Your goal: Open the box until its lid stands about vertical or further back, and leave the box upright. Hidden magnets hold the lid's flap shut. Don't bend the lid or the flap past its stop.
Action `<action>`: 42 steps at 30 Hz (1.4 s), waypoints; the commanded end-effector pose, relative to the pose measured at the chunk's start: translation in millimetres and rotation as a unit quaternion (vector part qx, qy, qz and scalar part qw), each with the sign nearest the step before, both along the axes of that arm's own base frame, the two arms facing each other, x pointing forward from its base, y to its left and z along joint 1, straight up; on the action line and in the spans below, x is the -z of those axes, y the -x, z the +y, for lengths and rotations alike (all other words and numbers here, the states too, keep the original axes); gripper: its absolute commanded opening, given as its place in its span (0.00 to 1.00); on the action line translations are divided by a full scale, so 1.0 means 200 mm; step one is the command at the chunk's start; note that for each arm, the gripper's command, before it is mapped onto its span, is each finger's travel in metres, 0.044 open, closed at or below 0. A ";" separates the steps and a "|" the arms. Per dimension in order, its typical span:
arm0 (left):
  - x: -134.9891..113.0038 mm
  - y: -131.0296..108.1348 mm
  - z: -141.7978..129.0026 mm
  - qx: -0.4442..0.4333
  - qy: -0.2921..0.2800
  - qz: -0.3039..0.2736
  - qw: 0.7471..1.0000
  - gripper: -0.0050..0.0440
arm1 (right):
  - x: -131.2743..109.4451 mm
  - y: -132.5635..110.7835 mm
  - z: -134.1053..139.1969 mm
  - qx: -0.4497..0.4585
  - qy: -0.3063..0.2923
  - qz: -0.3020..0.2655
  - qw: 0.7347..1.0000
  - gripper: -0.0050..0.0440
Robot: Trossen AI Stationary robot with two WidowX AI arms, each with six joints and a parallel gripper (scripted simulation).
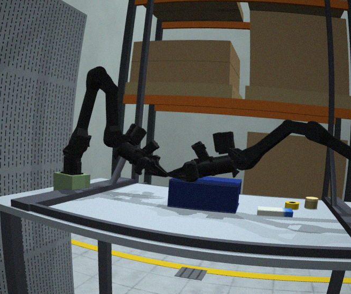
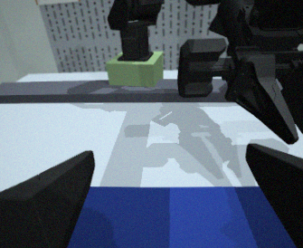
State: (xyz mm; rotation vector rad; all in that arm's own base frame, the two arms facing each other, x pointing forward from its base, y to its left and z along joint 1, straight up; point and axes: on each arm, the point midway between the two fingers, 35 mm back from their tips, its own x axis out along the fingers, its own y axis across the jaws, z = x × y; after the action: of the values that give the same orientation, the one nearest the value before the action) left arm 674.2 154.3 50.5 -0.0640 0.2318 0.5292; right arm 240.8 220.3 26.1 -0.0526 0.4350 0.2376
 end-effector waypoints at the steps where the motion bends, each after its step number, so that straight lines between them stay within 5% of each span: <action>1: 0.23 0.03 0.00 0.000 -0.004 0.050 0.999 1.00 | -0.02 -0.01 0.01 0.001 -0.008 -0.005 1.000 0.27; 15: 0.18 0.02 0.00 0.001 -0.003 0.041 0.999 1.00 | -0.01 -0.01 0.02 0.001 -0.005 -0.003 1.000 0.27; 29: 0.18 0.02 0.00 0.001 -0.003 0.041 0.999 1.00 | 0.13 -0.27 0.11 0.019 -0.006 -0.005 1.000 0.27; 42: 0.26 0.03 0.00 0.001 -0.001 0.052 0.999 1.00 | 0.12 -0.27 0.11 0.022 -0.009 -0.006 1.000 0.27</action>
State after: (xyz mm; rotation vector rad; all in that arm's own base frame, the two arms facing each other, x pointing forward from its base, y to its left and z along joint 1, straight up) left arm 674.9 154.0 50.5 -0.0640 0.2286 0.5274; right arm 290.8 239.1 -3.1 -0.0457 0.4337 0.1965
